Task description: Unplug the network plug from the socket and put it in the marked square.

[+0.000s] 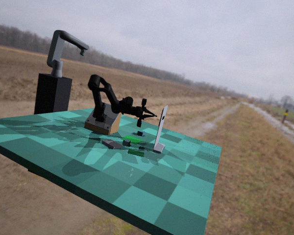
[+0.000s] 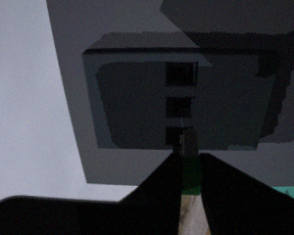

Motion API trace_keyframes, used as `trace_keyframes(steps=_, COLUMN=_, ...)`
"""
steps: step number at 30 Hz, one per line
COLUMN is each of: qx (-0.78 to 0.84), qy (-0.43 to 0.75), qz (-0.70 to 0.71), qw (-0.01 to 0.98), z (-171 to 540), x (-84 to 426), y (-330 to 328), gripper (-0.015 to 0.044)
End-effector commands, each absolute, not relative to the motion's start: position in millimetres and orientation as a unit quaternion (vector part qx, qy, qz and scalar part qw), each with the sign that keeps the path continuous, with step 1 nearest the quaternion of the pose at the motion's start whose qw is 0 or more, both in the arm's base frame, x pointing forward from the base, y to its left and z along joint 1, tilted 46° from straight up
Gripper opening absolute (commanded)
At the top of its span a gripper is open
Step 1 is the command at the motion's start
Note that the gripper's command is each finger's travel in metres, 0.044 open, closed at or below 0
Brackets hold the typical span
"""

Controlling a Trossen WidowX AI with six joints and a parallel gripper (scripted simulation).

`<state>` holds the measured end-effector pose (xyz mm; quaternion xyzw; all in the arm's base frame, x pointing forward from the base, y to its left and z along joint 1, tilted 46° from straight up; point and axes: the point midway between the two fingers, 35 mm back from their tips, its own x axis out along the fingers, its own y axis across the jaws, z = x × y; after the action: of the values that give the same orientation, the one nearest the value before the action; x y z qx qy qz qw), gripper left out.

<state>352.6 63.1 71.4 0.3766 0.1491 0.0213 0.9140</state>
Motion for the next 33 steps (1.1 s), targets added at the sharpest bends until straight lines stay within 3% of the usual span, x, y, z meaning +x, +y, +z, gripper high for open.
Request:
trace_keyframes(steps=1, qx=0.379, qy=0.149, qz=0.018, qw=0.913, z=70.8, x=348.9, y=62.2, gripper=0.0)
trace_keyframes(steps=33, qx=0.379, qy=0.149, qz=0.018, qw=0.913, z=71.2, x=328.6, y=63.9, gripper=0.0)
